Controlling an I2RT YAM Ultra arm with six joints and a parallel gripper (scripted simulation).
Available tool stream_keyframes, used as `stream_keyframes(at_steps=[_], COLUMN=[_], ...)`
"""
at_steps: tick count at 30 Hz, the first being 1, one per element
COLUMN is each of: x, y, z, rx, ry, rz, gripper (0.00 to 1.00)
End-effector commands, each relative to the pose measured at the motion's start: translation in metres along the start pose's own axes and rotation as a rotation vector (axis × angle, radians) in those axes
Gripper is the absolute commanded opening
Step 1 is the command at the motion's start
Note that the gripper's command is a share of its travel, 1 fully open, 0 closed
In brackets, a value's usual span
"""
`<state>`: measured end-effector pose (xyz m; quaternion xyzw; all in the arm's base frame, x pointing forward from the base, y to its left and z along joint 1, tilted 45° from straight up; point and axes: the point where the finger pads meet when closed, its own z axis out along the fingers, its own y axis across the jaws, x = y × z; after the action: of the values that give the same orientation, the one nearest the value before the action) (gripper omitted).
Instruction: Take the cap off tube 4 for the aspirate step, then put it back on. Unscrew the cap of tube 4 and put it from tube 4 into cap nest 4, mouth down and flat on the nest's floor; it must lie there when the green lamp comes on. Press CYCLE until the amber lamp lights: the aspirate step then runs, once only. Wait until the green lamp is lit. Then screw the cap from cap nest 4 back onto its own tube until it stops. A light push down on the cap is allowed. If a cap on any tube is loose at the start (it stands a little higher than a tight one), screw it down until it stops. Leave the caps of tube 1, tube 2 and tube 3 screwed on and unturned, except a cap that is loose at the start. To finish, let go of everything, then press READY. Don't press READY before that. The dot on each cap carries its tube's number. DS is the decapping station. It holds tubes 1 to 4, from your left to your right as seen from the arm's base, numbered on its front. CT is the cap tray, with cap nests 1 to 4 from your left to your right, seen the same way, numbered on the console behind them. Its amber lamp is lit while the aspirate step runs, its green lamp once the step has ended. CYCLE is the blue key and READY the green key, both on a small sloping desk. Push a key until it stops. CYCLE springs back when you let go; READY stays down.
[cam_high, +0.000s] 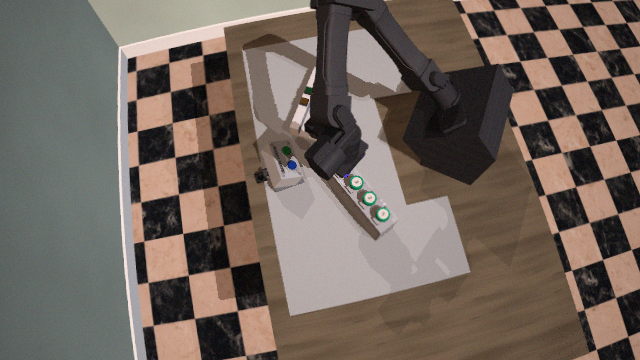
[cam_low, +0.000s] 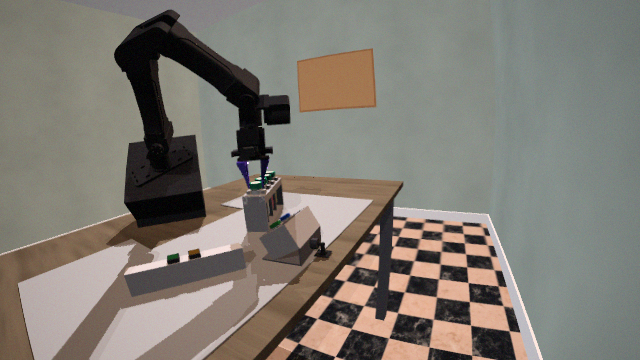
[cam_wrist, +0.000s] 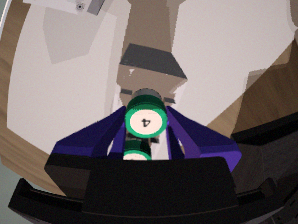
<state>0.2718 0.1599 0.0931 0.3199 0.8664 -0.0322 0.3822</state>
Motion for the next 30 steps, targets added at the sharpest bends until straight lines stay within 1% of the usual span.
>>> stream_keyframes(at_steps=[1, 11, 25, 27, 30], x=[-0.0012, -0.0012, -0.0012, -0.0012, -0.0011], y=[0.0043, 0.0042, 0.0043, 0.0043, 0.0043], z=[-0.0028, -0.0028, -0.0031, -0.0031, -0.0031], rx=[-0.014, -0.014, -0.013, -0.013, -0.013], ry=[-0.001, -0.001, -0.006, -0.006, -0.007], rz=[0.021, 0.021, -0.679, -0.679, -0.829], gripper=[0.0, 0.0, 0.0, 0.0, 0.0])
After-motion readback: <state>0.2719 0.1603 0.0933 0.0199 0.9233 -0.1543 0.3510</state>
